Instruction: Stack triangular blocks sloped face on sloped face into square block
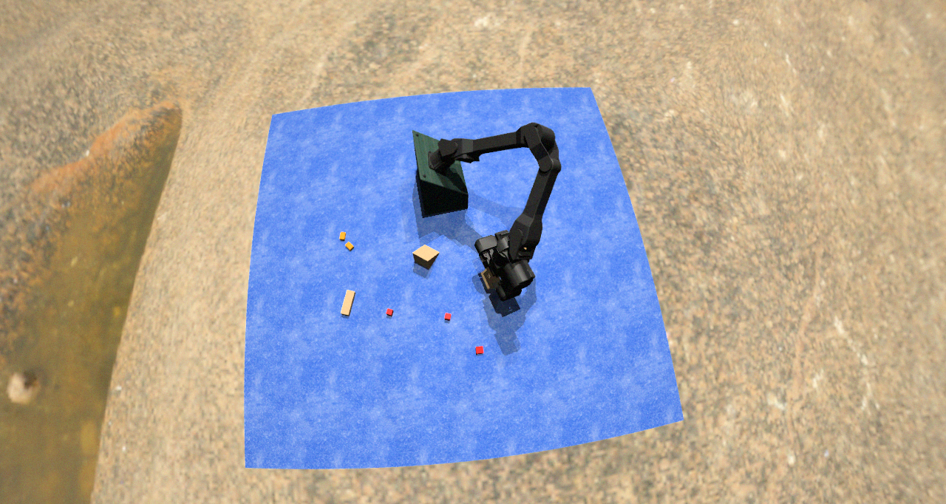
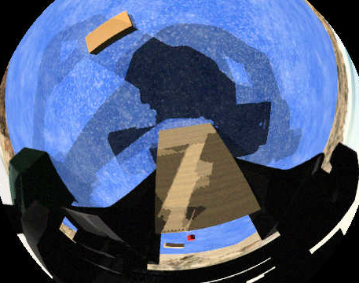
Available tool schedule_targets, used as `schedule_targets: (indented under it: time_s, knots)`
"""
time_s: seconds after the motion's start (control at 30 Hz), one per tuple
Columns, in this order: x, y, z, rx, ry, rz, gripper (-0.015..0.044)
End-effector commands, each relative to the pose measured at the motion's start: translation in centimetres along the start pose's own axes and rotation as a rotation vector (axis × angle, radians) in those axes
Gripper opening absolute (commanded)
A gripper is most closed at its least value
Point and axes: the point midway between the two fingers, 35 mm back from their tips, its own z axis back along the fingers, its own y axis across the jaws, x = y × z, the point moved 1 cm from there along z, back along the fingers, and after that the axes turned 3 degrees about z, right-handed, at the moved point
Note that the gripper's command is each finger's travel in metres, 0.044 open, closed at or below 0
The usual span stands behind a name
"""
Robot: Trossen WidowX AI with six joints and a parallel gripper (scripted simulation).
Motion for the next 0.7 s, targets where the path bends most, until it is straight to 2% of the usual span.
schedule_targets:
  time_s: [0.0, 0.67]
  knots:
    - [0.7, 0.1, 0.5, 0.004, 0.095, -0.006, 0.0000]
    - [4.8, -0.1, 0.9, 0.034, 0.611, -0.010, 0.0000]
